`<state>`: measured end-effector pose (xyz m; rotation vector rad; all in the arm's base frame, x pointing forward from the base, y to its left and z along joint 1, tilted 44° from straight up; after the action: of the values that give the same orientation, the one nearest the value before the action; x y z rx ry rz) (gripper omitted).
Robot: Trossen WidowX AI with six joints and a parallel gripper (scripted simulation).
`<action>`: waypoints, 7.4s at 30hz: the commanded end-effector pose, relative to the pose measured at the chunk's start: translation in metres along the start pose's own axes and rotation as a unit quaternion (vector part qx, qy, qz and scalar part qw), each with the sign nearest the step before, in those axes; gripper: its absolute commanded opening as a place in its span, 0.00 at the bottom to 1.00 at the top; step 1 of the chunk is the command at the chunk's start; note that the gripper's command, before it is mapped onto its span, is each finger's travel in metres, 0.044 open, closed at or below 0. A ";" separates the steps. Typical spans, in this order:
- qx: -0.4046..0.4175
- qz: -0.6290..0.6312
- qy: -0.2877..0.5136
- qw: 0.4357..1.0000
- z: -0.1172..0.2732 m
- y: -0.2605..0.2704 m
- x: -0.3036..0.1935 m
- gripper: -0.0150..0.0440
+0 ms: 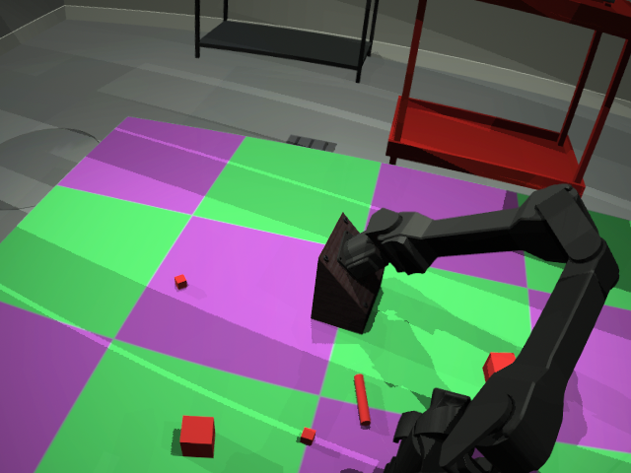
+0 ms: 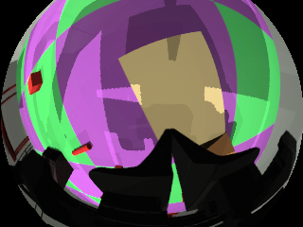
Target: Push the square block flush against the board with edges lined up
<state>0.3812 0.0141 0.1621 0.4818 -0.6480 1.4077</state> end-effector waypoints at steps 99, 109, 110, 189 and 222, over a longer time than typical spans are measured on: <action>-0.003 0.169 -0.015 0.986 -0.050 0.004 0.026 0.25; -0.003 0.169 -0.015 0.986 -0.051 -0.001 0.016 0.25; -0.003 0.169 -0.015 0.986 -0.051 -0.002 0.015 0.25; -0.007 -0.177 0.007 0.984 0.005 -0.041 -0.066 0.25; 0.005 -0.500 -0.012 0.866 -0.056 -0.050 -0.200 0.25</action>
<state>0.4305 -0.1169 0.0029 0.6928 -0.3204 0.4135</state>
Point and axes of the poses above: the point midway between the two fingers, 35 mm back from their tips, its own z axis back along the fingers, its own y axis across the jaws, x = y × z, the point moved 6 cm from there along z, back along the fingers, and after that the axes turned 4 degrees about z, right-handed, at the moved point
